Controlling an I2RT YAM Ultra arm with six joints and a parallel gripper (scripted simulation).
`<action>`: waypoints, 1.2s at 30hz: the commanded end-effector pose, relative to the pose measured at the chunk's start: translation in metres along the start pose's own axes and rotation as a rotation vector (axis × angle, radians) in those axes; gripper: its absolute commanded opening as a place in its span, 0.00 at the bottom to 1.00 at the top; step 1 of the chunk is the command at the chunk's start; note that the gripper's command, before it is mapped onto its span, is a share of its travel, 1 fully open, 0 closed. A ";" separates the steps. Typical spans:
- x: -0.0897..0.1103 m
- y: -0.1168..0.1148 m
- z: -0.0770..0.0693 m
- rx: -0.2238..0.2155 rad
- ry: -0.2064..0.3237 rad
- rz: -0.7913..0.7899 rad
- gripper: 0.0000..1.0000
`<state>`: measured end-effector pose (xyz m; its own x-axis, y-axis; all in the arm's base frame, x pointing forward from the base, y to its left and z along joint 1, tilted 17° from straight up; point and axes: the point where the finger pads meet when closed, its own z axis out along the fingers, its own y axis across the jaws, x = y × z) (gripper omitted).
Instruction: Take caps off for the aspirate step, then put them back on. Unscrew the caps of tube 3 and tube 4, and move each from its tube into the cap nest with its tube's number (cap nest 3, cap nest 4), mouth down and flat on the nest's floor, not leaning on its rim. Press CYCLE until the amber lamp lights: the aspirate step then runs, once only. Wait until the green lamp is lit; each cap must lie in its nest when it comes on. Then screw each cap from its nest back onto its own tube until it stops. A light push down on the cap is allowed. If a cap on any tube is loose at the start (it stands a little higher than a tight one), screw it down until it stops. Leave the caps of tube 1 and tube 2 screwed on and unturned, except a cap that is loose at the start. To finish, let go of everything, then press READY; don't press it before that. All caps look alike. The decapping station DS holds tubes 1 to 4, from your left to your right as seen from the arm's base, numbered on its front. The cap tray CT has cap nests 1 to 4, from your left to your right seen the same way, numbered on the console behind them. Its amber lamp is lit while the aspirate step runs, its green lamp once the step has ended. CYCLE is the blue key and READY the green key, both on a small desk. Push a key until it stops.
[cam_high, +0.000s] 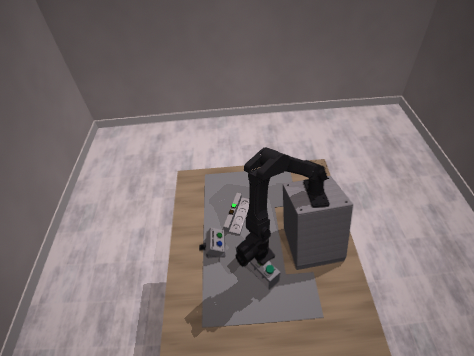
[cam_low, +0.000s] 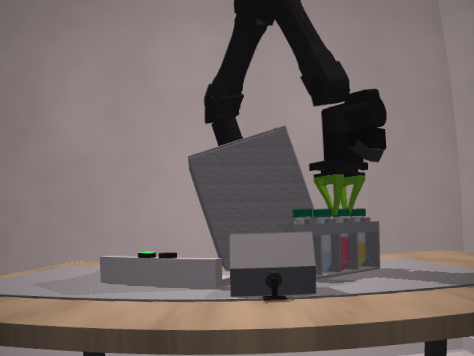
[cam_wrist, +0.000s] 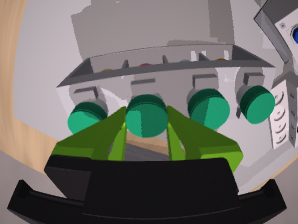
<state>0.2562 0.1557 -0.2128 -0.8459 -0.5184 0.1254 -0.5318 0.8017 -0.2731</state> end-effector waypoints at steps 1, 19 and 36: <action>-0.003 0.000 -0.002 -0.003 -0.010 0.100 0.00; -0.003 0.000 -0.002 -0.003 -0.010 0.100 0.49; -0.003 0.000 -0.045 -0.004 -0.010 0.100 0.49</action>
<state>0.2545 0.1627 -0.1837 -0.8959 -0.4319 0.1038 -0.4429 0.8507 -0.2832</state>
